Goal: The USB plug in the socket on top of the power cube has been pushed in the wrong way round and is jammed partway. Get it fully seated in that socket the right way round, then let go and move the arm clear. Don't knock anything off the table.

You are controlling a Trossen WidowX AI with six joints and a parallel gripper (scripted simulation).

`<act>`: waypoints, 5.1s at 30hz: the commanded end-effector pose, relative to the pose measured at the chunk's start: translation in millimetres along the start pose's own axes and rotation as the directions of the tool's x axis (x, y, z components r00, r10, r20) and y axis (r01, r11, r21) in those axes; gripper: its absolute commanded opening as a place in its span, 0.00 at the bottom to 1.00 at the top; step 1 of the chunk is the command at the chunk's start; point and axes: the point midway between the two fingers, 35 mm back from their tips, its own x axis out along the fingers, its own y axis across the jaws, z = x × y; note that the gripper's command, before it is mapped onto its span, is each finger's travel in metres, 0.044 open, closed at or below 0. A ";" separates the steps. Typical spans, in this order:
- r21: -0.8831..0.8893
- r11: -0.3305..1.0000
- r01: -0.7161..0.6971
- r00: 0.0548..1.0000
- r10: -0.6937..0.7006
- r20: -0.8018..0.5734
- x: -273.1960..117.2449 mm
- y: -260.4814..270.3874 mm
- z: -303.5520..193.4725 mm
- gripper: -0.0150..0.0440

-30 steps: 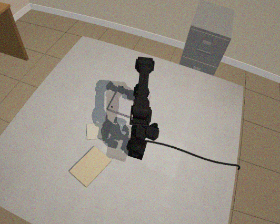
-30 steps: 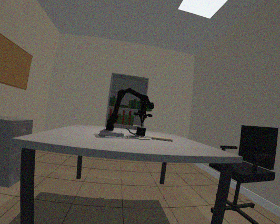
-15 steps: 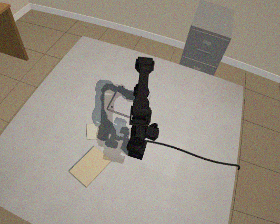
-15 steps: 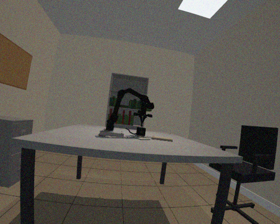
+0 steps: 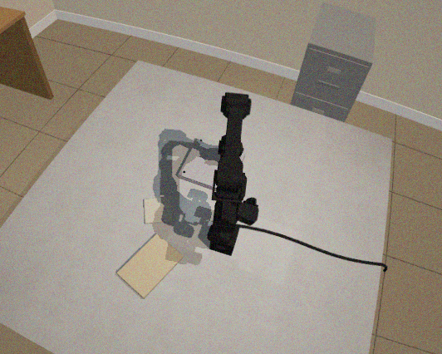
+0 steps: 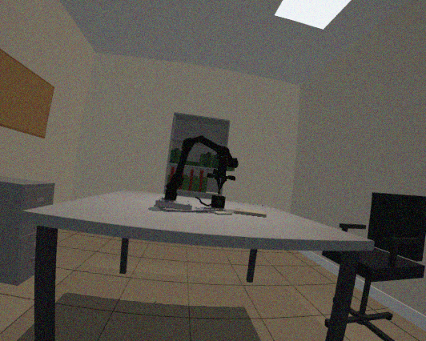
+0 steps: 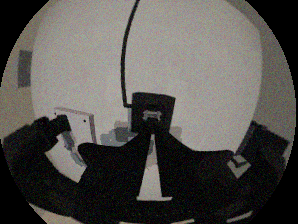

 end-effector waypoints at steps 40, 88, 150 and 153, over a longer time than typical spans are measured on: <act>-0.005 1.000 0.000 1.000 0.000 0.006 5.2 0.1 0.4 0.25; -0.005 1.000 0.000 1.000 0.000 0.006 10.9 0.1 -0.1 0.25; -0.005 1.000 0.000 1.000 0.000 0.006 18.3 0.1 -0.8 0.25; -0.005 1.000 0.000 1.000 0.000 0.006 18.6 0.1 -0.8 0.25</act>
